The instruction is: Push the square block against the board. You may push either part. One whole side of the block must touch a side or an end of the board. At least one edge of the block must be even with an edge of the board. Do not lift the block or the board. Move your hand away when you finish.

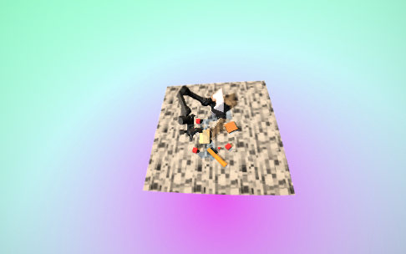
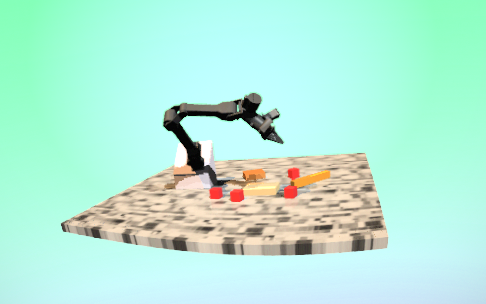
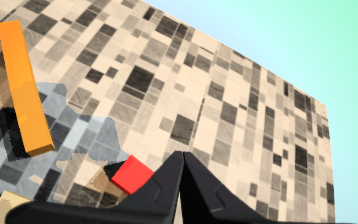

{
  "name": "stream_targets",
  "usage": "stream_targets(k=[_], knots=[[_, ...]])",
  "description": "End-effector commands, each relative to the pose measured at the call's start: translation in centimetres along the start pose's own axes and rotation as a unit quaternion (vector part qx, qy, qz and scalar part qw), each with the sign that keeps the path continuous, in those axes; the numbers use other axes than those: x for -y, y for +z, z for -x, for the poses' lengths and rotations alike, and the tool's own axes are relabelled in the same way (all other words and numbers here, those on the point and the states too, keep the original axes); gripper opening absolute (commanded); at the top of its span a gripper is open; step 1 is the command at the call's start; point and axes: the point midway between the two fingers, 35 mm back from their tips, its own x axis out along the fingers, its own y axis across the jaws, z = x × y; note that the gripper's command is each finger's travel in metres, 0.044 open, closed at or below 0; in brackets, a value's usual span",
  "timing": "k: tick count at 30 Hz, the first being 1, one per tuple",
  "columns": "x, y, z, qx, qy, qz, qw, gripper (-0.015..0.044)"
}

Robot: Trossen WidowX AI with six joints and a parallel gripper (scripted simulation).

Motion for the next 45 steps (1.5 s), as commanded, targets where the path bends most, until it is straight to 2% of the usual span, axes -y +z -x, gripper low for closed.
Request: stream_targets(k=[1,11,22,33,45], knots=[[-4.5,1.8,-1.2,-0.001,0.053,0.055,0.997,0.0000],[-15.4,4.4,-1.9,-0.008,0.163,0.183,0.970,0.0000],[-27.1,4.5,-0.6,-0.025,0.262,0.327,0.908,0.0000],[-37.5,1.7,2.2,-0.053,0.333,0.468,0.817,0.0000],[-46.2,-4.2,5.7,-0.099,0.376,0.609,0.691,0.0000]])
